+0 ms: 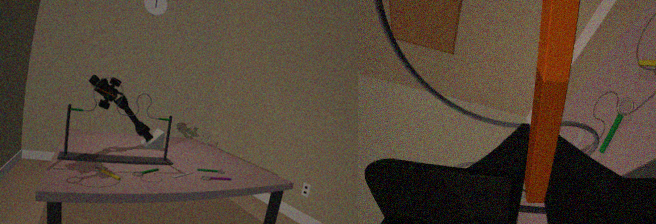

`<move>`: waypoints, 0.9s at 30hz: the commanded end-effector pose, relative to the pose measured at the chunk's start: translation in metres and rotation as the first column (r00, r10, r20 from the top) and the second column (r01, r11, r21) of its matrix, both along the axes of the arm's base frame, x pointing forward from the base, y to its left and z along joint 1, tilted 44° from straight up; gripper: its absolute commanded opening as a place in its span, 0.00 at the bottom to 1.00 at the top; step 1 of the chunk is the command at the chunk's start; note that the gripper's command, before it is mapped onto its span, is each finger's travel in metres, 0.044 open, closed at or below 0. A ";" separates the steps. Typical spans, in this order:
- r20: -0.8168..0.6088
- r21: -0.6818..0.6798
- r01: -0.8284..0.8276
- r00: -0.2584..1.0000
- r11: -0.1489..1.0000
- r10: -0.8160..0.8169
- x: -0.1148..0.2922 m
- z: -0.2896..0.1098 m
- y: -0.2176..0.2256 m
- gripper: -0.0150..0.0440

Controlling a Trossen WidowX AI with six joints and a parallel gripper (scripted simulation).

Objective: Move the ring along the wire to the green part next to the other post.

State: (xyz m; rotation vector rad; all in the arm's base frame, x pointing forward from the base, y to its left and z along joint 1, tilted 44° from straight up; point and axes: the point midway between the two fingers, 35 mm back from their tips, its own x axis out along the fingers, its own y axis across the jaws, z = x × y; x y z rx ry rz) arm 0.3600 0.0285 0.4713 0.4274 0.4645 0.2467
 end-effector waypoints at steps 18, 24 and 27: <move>0.055 -0.268 0.026 0.998 0.963 -0.012 0.002 -0.002 -0.008 0.00; 0.070 -0.340 0.037 0.997 0.940 -0.014 0.003 -0.003 -0.011 0.00; 0.078 -0.374 0.043 0.997 0.926 -0.014 0.003 -0.003 -0.012 0.00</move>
